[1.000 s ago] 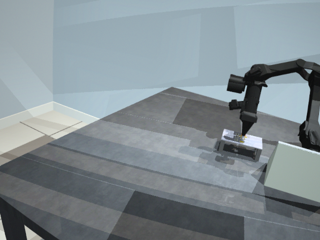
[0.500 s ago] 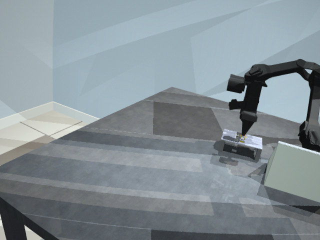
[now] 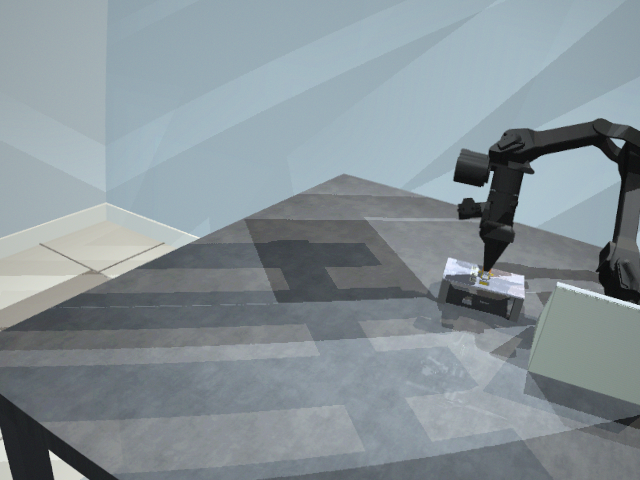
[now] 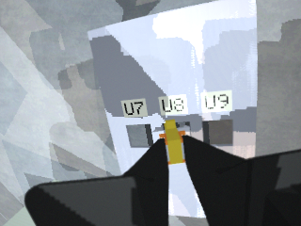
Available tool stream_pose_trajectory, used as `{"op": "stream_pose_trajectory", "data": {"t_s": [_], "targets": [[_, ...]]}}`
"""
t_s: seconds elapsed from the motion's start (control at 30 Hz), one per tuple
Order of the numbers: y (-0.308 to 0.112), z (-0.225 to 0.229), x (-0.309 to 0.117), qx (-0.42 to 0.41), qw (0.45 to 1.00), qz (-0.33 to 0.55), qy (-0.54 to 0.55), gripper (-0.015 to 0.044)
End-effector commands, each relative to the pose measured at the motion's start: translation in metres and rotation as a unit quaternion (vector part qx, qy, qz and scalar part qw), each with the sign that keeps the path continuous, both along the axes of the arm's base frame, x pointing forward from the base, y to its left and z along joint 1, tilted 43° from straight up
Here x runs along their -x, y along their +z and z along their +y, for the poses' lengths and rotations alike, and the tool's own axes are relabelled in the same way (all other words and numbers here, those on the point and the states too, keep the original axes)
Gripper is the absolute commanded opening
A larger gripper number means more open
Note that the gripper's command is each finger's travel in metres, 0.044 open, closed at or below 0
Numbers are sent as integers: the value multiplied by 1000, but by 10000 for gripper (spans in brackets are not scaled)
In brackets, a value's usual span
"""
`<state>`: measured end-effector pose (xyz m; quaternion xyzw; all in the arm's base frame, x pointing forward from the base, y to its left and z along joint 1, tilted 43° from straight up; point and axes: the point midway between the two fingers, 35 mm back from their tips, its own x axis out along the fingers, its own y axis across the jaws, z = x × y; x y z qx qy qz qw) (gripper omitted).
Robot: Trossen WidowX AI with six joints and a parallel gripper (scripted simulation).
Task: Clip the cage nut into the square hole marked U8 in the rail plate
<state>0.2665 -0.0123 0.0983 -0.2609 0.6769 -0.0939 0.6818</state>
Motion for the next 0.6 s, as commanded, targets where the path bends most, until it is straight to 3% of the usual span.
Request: {"op": "stream_pose_trajectory", "data": {"t_s": [0.0,0.57], "targets": [[1,0,0,-7,1000,0,1,26],[1,-2,-1,-23,1000,4,0,26]]}}
